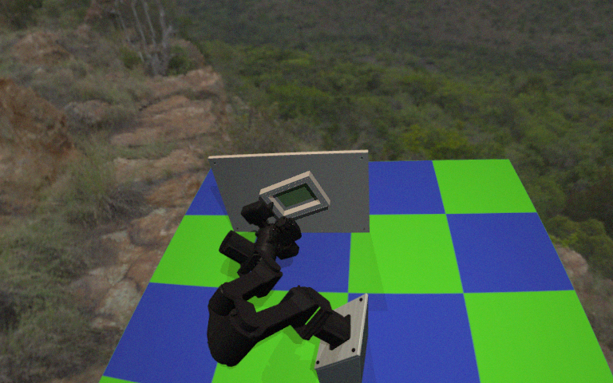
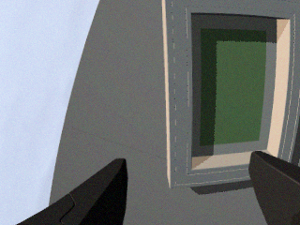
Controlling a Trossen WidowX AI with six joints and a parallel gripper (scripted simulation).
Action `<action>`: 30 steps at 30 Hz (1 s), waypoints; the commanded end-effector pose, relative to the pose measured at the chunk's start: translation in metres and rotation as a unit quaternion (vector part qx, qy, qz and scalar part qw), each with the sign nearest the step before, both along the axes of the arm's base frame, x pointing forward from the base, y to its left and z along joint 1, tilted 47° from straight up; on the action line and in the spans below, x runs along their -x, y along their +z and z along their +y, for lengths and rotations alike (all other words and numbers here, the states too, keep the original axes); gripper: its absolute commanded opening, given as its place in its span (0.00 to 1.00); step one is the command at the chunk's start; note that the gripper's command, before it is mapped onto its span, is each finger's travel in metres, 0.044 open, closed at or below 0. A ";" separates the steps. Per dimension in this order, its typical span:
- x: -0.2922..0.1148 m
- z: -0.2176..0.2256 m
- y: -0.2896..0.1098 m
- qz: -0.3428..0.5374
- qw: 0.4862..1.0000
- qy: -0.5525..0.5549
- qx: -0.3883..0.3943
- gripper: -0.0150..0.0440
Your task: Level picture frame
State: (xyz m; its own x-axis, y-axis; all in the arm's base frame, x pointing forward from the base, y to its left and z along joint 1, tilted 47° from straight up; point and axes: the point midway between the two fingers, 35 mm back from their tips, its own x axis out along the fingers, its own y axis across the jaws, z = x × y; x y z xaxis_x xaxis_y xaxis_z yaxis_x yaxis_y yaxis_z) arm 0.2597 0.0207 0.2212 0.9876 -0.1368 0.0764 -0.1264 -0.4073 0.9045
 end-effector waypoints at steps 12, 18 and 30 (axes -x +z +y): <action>0.000 0.007 -0.004 -0.002 1.000 -0.004 0.000 0.69; -0.003 0.007 -0.003 -0.002 1.000 -0.004 0.000 0.69; -0.077 -0.004 0.003 -0.004 1.000 -0.004 0.001 0.69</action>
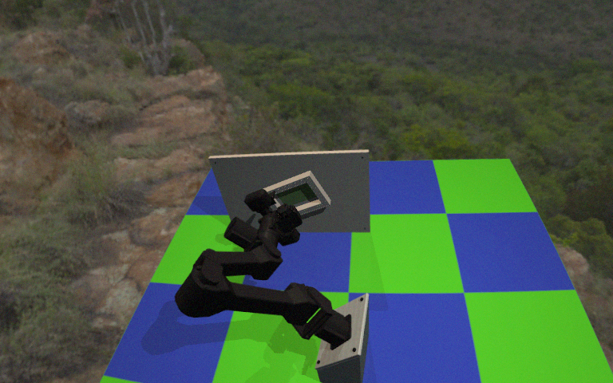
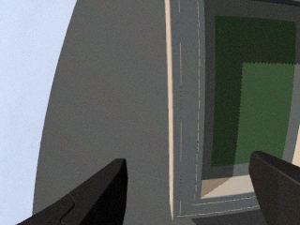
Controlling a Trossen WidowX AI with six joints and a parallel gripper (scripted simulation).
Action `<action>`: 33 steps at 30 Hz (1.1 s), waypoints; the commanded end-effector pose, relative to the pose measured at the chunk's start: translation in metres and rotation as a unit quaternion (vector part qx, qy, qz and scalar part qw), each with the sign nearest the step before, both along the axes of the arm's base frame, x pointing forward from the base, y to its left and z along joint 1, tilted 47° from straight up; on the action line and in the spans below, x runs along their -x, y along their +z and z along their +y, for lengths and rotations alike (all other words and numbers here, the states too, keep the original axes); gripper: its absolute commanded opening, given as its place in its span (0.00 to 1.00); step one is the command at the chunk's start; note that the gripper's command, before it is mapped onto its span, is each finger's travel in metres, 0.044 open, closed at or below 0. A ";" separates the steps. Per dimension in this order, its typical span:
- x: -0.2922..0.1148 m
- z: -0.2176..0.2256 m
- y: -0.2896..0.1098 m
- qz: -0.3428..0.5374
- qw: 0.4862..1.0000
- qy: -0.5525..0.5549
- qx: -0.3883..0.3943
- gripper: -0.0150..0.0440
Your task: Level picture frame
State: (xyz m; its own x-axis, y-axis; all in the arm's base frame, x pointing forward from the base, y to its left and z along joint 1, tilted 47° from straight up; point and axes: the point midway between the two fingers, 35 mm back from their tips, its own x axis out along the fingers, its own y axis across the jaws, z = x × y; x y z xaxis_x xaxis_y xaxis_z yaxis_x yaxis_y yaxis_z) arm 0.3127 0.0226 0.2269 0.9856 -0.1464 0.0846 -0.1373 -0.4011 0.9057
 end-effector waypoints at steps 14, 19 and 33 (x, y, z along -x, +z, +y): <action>-0.025 -0.006 -0.003 0.000 1.000 0.001 -0.002 0.69; -0.026 -0.007 -0.003 0.000 1.000 0.001 -0.002 0.69; -0.045 -0.009 0.000 0.000 1.000 0.001 -0.002 0.69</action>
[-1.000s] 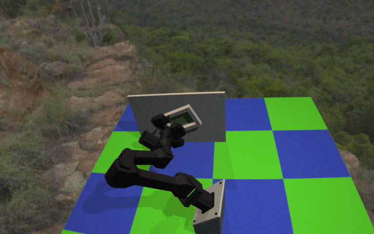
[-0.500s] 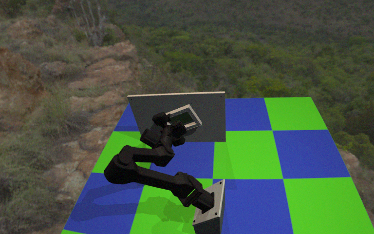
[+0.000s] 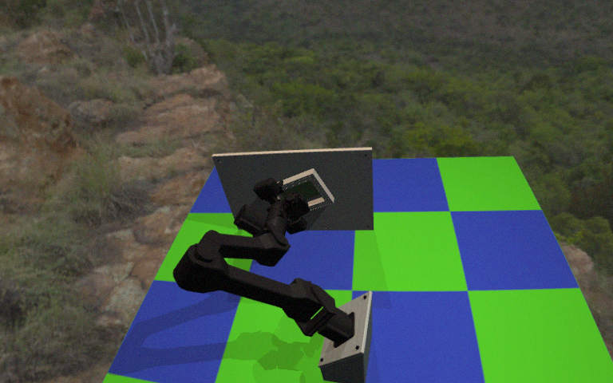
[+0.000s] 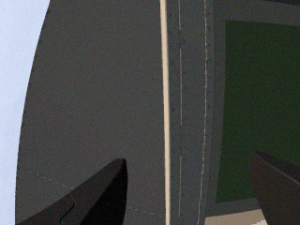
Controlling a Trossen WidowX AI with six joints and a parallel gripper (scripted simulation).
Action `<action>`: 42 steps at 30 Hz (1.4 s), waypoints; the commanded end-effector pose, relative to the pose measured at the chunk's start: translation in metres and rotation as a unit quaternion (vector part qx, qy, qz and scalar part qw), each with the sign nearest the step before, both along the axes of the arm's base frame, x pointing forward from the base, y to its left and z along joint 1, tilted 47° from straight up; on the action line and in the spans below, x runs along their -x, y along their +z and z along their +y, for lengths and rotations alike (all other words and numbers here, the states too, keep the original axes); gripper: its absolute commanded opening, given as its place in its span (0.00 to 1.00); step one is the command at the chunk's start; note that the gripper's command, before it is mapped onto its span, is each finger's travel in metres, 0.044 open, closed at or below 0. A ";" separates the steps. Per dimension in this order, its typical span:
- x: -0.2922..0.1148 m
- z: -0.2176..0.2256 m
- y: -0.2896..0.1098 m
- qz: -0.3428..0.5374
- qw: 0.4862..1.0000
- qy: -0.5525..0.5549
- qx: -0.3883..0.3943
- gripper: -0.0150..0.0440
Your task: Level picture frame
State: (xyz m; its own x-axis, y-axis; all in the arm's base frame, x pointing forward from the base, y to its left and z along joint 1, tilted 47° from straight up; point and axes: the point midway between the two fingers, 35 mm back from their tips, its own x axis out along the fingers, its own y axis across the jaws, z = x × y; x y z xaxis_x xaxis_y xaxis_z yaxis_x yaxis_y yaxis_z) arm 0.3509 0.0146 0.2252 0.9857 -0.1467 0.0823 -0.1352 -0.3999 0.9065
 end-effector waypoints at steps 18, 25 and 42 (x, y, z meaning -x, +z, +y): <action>-0.026 -0.004 0.002 -0.002 1.000 0.001 -0.002 0.69; -0.026 -0.004 0.002 -0.002 1.000 0.001 -0.002 0.69; -0.026 -0.004 0.002 -0.002 1.000 0.001 -0.002 0.69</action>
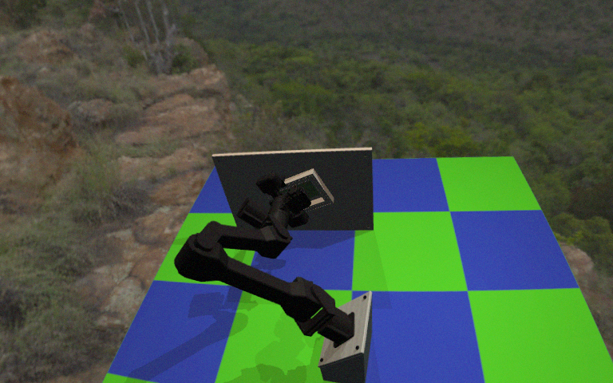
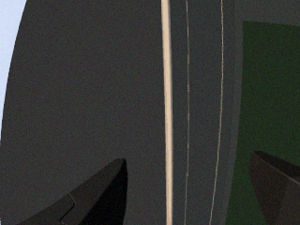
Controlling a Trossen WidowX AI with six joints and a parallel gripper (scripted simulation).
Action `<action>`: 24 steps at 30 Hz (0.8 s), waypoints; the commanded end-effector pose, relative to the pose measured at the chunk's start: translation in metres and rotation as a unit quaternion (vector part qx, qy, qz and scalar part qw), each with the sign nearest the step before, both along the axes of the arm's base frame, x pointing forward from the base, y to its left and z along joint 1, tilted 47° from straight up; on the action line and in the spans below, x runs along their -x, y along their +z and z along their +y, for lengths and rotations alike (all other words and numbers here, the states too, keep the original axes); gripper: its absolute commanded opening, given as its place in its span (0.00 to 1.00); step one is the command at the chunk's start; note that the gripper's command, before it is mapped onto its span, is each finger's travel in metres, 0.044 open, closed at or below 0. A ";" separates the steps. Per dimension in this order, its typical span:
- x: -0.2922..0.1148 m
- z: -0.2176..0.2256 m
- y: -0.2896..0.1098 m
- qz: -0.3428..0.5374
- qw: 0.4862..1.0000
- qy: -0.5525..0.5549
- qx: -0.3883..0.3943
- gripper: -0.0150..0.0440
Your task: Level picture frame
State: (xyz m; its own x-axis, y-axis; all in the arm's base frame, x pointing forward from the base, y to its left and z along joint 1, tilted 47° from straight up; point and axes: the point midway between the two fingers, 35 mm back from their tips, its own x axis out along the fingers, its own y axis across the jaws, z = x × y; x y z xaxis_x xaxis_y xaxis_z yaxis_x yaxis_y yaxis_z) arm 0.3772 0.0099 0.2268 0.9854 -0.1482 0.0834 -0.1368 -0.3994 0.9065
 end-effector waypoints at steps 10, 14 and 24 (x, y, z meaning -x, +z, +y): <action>0.000 0.001 0.001 -0.001 1.000 0.002 -0.002 0.47; 0.000 0.001 0.001 -0.001 1.000 0.002 -0.002 0.36; 0.000 0.001 0.001 -0.001 1.000 0.002 -0.002 0.25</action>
State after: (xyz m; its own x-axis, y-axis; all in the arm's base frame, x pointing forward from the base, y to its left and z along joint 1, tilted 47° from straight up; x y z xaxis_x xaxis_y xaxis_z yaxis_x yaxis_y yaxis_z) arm 0.3774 0.0104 0.2273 0.9857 -0.1459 0.0843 -0.1368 -0.4002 0.9062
